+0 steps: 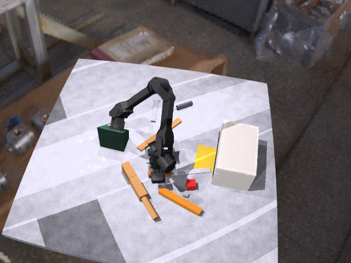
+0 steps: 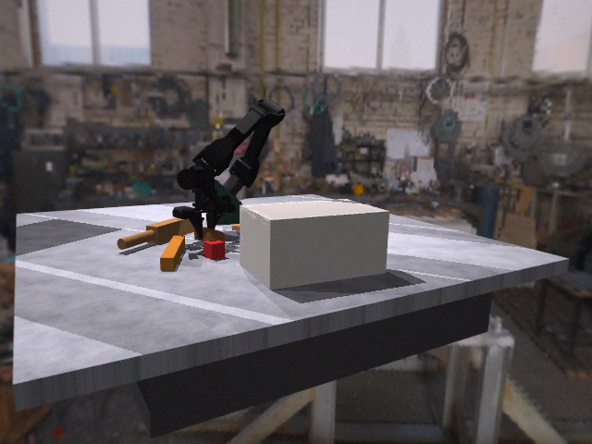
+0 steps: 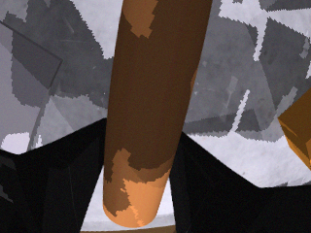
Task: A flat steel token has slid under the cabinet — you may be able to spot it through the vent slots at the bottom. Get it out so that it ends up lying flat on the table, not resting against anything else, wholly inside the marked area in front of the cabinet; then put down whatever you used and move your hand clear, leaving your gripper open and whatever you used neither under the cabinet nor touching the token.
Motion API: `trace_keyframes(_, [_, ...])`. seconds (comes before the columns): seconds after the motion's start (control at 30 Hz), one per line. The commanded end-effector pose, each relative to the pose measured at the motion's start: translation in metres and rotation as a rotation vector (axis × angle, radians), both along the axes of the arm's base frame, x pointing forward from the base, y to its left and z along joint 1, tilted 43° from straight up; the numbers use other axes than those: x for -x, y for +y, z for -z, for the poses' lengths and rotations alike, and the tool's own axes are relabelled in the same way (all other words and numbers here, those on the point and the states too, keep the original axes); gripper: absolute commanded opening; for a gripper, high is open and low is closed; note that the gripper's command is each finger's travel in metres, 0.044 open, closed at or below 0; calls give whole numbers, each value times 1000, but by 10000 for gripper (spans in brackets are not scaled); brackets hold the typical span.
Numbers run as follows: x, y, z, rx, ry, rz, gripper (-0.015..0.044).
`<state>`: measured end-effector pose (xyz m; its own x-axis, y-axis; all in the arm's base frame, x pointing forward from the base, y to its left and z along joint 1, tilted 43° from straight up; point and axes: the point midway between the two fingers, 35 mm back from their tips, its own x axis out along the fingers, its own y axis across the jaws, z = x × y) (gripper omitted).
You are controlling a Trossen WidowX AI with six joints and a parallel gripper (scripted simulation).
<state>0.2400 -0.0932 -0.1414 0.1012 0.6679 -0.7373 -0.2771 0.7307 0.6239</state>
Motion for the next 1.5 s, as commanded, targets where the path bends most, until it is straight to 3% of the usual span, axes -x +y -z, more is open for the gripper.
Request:
trace_keyframes(0.0, [6, 0, 2, -2, 4, -2, 0])
trace_keyframes(1.47, [-1, 3, -10, 20, -150, -172, 0])
